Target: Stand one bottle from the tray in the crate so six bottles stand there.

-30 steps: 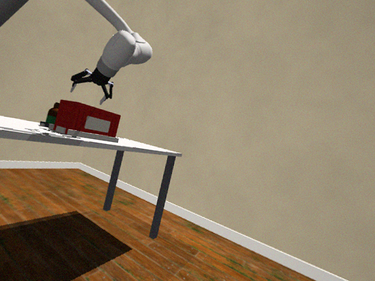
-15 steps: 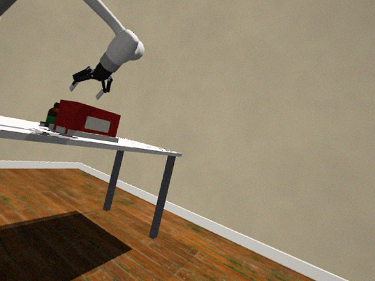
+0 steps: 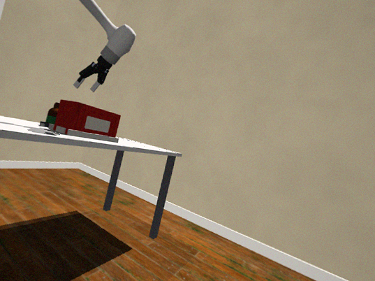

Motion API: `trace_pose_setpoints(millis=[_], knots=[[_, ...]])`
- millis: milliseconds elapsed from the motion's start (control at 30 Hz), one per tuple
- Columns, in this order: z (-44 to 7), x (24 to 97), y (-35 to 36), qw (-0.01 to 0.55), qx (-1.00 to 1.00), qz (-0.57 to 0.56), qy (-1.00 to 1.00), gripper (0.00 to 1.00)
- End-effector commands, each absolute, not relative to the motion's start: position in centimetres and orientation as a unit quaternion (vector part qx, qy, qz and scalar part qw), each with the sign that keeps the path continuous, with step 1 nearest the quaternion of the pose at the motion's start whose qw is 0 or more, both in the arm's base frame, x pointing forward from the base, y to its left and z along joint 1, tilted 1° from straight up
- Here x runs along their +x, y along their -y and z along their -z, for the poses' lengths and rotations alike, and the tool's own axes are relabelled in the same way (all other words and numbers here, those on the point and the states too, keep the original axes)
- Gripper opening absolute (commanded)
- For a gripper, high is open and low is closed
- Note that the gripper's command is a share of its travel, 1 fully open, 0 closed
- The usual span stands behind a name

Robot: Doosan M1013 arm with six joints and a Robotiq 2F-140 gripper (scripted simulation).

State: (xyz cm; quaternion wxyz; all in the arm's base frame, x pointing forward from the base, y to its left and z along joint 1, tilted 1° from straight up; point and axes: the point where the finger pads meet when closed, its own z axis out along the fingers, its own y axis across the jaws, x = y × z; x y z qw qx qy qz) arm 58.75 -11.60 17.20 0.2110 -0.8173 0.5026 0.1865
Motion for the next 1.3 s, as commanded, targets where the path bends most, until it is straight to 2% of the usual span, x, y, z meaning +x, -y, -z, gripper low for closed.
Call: trace_pose_setpoints(millis=[0, 633, 1000, 1067, 1200, 1267], knots=[[-18.8, 59.8, 10.3, 0.184, -0.864, -0.157, -0.441, 1.00], [-25.2, 62.7, 5.0, 0.087, -0.972, -0.071, -0.205, 1.00], [-31.0, 65.3, 1.1, 0.000, -1.000, 0.000, -0.029, 1.00], [-26.0, 66.2, 6.2, 0.002, -0.988, -0.002, -0.152, 1.00], [-24.5, 66.2, 7.7, 0.002, -0.982, -0.003, -0.189, 1.00], [-22.1, 66.3, 10.1, 0.003, -0.969, -0.004, -0.246, 1.00]])
